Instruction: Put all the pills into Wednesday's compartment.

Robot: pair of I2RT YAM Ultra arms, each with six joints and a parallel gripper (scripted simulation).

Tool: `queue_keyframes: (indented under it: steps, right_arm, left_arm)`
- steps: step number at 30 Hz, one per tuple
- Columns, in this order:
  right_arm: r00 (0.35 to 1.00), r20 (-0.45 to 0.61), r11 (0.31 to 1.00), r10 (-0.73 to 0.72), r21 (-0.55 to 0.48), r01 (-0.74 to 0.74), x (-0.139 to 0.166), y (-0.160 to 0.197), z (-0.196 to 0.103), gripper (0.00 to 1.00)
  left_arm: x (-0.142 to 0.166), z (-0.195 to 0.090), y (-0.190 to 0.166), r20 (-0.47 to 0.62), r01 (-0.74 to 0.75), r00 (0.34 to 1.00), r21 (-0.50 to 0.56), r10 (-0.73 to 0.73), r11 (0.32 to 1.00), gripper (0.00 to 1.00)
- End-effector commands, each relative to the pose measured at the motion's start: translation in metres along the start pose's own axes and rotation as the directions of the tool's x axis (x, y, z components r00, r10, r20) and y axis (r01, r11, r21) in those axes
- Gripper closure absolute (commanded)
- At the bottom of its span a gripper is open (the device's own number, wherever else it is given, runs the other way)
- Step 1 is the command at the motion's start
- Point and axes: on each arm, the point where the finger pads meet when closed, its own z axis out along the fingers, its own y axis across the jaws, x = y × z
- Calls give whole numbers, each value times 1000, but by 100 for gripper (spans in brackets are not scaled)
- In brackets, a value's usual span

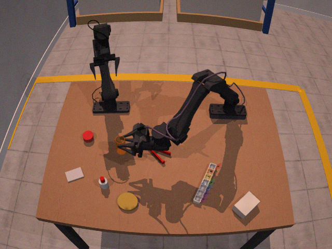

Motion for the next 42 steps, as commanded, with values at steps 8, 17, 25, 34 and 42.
queue_keyframes:
  steps: [8, 17, 25, 34, 42]
  right_arm:
    - [999, 38, 1000, 1, 3, -1, -4, 0, -11, 0]
    - [999, 38, 1000, 1, 3, -1, -4, 0, -11, 0]
    - [999, 38, 1000, 1, 3, -1, -4, 0, -11, 0]
    - [999, 38, 1000, 1, 3, -1, -4, 0, -11, 0]
    - [999, 38, 1000, 1, 3, -1, -4, 0, -11, 0]
  left_arm:
    - [13, 6, -2, -5, 28, 1000, -212, -30, 977, 64]
    - [43, 7, -4, 8, 83, 996, -482, -90, 872, 64]
    - [40, 6, 1, 17, 81, 996, -488, -84, 869, 64]
    - [51, 10, 3, 25, 78, 997, -488, -75, 869, 64]
    - [63, 12, 2, 25, 78, 997, -484, -75, 872, 64]
